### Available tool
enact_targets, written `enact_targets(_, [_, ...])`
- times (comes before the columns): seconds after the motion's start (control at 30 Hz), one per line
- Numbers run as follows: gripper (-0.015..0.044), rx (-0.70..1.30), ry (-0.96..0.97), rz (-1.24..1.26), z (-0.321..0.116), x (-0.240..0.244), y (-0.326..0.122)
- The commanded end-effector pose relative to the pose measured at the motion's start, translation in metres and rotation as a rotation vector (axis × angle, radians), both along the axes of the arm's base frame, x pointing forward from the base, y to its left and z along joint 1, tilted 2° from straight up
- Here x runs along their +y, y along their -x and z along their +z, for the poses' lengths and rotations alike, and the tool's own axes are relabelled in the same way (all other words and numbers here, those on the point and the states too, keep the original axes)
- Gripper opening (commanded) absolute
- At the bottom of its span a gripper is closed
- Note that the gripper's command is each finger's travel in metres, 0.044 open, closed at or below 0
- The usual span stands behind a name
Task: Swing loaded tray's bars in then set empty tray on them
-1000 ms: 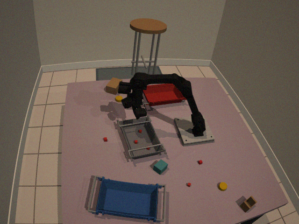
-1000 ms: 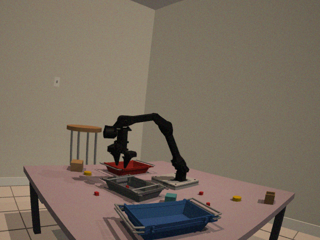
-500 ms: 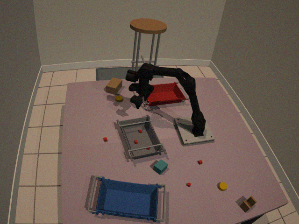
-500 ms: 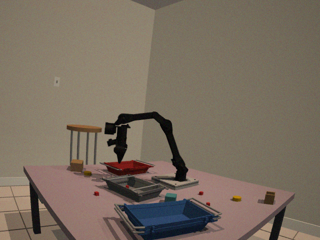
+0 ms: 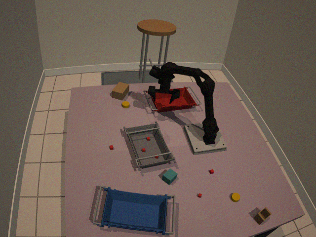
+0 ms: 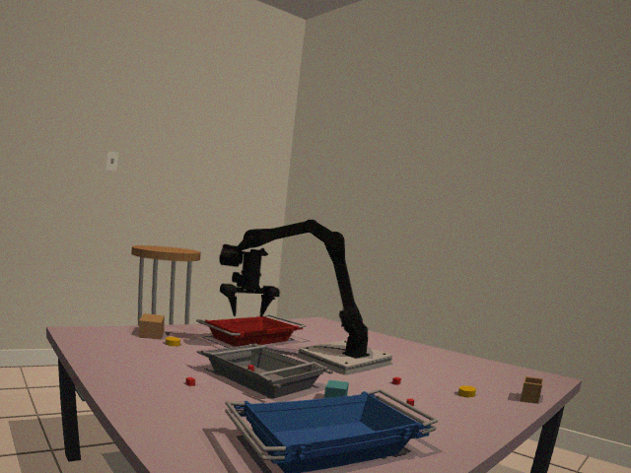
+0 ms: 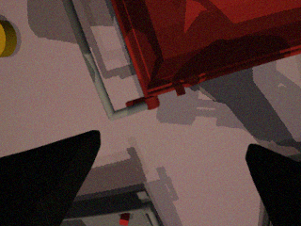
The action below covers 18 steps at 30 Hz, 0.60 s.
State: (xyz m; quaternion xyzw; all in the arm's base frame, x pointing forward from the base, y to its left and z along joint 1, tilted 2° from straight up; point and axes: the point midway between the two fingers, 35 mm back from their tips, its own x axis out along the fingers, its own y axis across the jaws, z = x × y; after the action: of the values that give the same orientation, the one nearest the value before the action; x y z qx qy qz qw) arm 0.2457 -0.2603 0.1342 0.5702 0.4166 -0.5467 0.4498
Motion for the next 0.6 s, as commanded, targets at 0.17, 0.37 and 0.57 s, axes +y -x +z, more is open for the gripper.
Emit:
enact_targets(0.17, [0.044,-0.002,-0.051,-1.049,-0.027,-0.036,0.102])
enact_targets(0.37, [0.044,-0.003,-0.057,-1.187,-0.03,-0.037,0.116])
enact_targets(0.57, [0.044,-0.003,-0.057,-1.187,-0.03,-0.037,0.116])
